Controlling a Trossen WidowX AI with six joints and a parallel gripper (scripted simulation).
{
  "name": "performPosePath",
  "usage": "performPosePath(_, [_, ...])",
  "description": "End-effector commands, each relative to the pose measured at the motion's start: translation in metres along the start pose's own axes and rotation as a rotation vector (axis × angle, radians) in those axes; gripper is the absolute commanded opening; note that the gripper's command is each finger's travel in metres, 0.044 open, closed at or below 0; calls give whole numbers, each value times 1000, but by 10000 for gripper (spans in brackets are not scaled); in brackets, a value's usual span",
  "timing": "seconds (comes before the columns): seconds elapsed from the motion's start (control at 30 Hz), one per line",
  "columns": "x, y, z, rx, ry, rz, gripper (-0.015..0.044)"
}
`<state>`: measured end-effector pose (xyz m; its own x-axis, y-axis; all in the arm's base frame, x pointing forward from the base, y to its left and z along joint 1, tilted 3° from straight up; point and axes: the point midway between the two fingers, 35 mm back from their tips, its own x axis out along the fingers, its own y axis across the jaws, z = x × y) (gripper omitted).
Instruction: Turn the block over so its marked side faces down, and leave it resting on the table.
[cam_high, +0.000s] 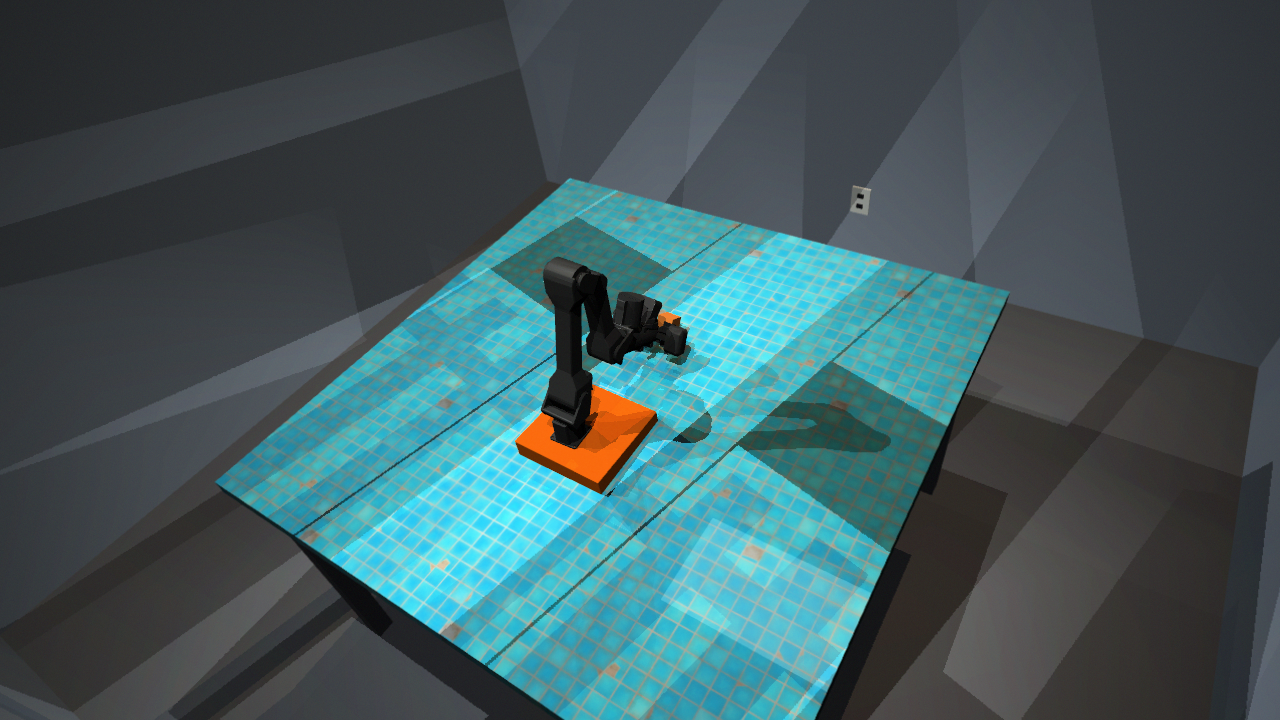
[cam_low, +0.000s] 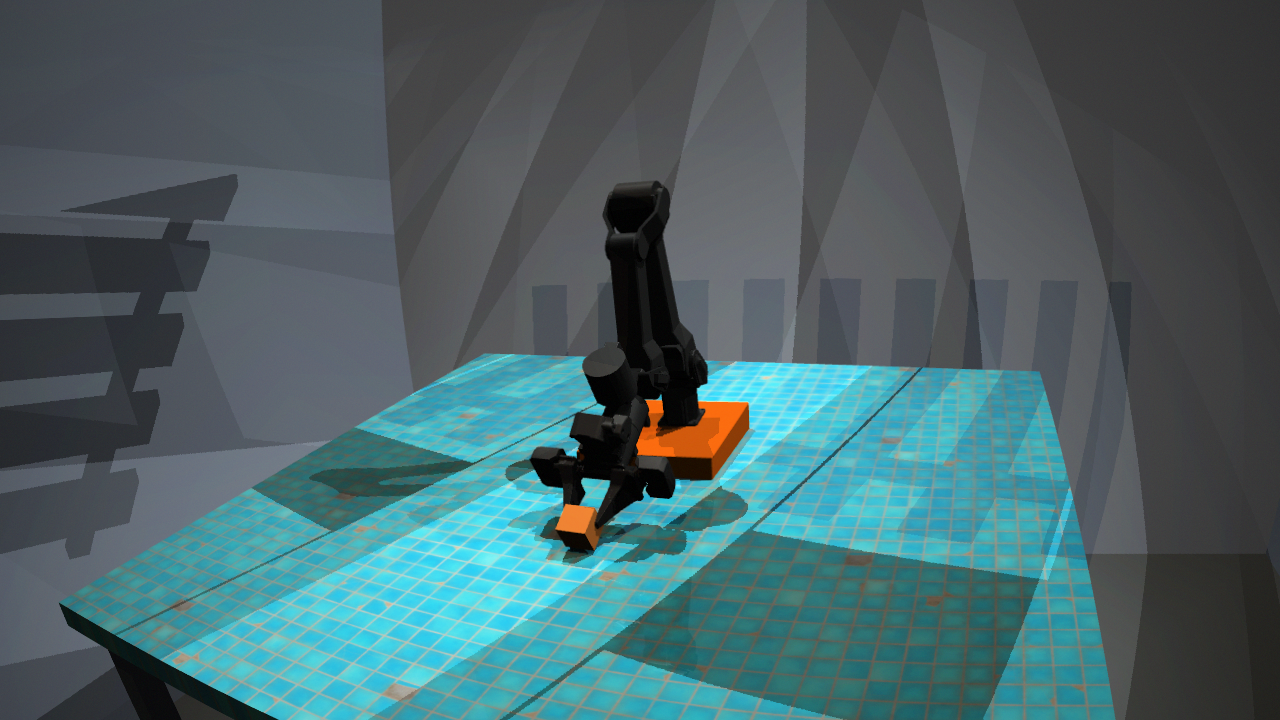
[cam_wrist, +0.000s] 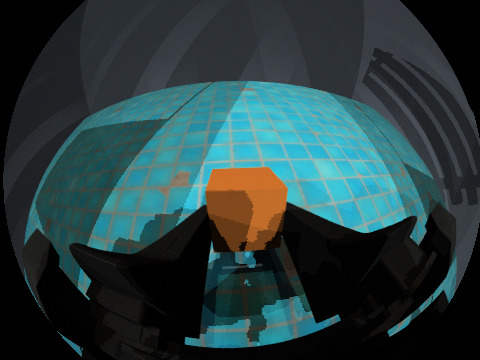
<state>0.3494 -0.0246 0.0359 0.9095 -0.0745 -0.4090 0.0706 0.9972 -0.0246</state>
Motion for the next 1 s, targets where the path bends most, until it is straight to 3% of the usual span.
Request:
performPosePath(0.0, [0,1,-1,-5,1,6,53])
performPosePath(0.5, [0,1,-1,-5,1,6,440])
performPosePath(0.97, [0,1,-1,-5,1,6,440])
